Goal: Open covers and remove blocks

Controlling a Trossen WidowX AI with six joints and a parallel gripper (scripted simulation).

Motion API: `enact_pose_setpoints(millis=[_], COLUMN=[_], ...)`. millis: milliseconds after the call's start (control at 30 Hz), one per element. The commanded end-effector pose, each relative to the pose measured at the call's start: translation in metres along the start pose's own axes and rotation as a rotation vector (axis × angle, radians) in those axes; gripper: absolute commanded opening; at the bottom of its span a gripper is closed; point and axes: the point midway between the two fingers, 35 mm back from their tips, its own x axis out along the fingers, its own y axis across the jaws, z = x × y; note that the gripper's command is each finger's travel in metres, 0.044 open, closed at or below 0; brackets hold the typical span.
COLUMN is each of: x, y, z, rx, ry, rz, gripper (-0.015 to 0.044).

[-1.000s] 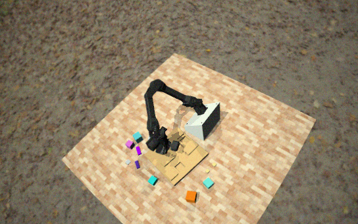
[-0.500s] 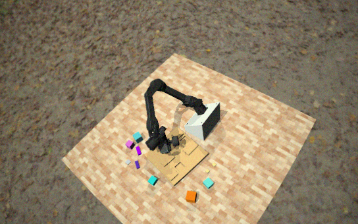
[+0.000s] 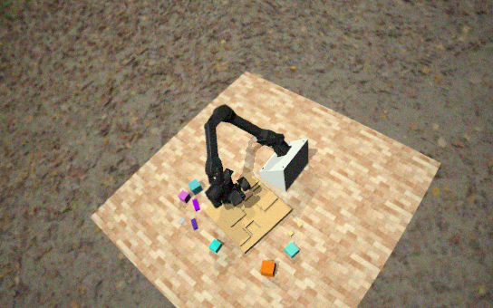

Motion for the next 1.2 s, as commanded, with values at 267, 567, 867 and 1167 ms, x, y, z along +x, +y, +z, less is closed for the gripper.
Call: enact_pose_setpoints(millis=[267, 567, 867, 1167], x=[-0.024, -0.036, -0.029, -0.003], y=[-0.001, -0.001, -0.001, -0.001], z=[0.000, -0.002, -0.001, -0.002], rx=[-0.418, -0.639, -0.639, -0.639], ry=[-0.007, -0.007, -0.007, -0.005], rz=[-0.005, -0.005, -0.005, -0.006], gripper=[0.0144, 0.0144, 0.0144, 0.0144])
